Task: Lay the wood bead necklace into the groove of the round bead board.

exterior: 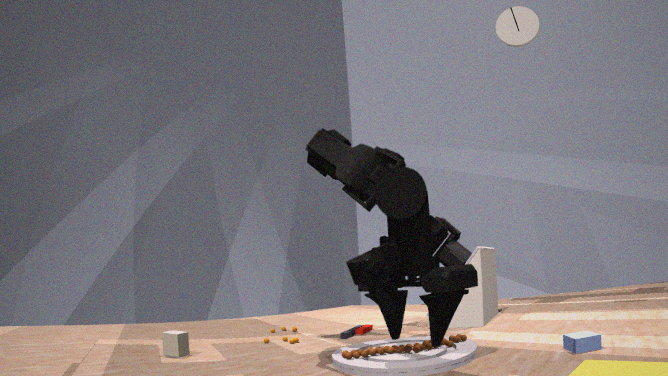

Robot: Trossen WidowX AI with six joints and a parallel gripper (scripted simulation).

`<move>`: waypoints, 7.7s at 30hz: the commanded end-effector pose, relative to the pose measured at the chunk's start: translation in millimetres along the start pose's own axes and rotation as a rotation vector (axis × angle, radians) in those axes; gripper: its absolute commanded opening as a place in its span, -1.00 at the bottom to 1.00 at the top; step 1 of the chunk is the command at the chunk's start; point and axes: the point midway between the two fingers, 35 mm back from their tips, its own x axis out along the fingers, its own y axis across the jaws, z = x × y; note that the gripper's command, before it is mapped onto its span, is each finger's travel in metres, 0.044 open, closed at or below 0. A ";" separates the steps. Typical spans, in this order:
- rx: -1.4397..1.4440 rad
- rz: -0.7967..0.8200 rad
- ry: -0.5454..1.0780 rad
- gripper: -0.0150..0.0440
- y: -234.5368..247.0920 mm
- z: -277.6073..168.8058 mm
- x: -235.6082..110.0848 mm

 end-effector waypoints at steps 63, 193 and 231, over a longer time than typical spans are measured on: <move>0.199 0.015 -0.012 -0.49 -27.1 49.6 10.0; 0.318 0.011 -0.012 0.36 -40.2 70.0 6.2; 0.325 0.015 -0.013 -0.49 -40.3 71.3 9.7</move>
